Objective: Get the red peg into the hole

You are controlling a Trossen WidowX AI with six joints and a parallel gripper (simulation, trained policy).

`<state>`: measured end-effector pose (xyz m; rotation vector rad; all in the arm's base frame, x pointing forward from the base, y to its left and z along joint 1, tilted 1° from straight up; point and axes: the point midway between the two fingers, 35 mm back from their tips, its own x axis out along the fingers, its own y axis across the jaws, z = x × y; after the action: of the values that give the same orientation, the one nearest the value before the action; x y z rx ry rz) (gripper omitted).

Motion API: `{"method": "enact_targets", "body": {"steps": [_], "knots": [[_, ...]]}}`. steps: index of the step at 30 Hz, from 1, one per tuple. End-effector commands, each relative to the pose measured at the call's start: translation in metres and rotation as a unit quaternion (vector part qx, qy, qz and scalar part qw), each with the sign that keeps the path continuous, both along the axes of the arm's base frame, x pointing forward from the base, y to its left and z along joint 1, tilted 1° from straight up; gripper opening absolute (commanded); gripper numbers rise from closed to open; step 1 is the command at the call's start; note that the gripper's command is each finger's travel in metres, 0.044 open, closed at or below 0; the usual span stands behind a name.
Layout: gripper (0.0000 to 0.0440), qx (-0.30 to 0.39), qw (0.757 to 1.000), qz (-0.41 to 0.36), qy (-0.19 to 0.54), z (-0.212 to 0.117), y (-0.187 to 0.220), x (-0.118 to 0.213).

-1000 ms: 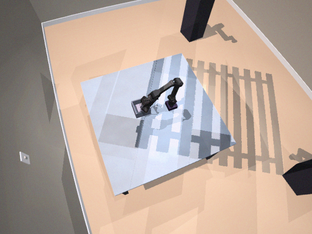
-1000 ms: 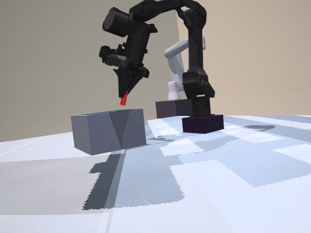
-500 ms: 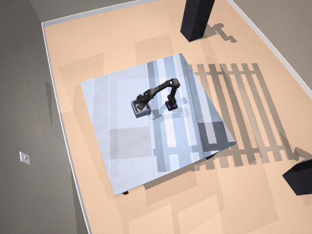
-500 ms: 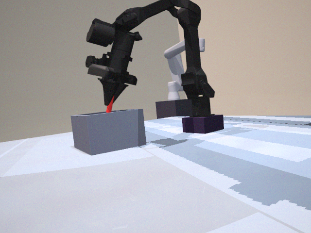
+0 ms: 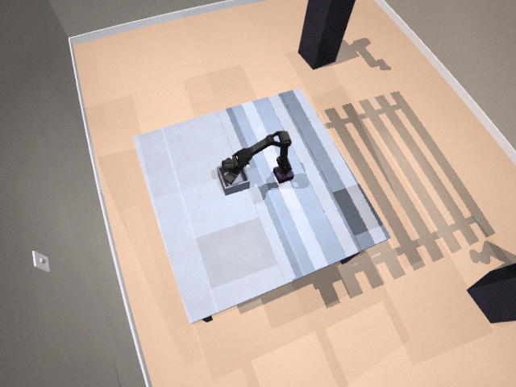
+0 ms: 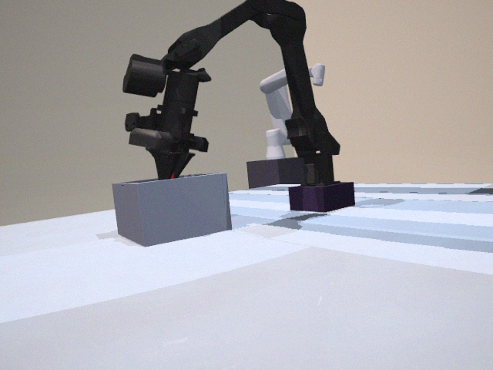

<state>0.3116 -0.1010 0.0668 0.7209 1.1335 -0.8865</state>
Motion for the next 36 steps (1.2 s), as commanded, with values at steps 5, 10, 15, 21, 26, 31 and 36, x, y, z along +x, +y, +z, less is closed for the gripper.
{"method": "enact_targets", "body": {"steps": [5, 10, 15, 21, 26, 31, 36], "knots": [[0.0156, 0.001, 0.999, 0.019, 0.029, -0.012, -0.006, 0.001], [0.0206, -0.008, 0.999, 0.028, 0.024, -0.008, -0.015, 0.015], [0.0322, -0.016, 0.999, 0.037, 0.02, -0.005, -0.025, 0.028], [0.044, -0.03, 0.999, 0.042, 0.006, 0.003, -0.038, 0.044], [0.044, -0.045, 0.998, 0.038, -0.011, 0.013, -0.049, 0.055], [0.044, -0.062, 0.997, 0.034, -0.027, 0.023, -0.061, 0.064], [0.044, -0.074, 0.996, 0.03, -0.038, 0.03, -0.069, 0.07]]}}
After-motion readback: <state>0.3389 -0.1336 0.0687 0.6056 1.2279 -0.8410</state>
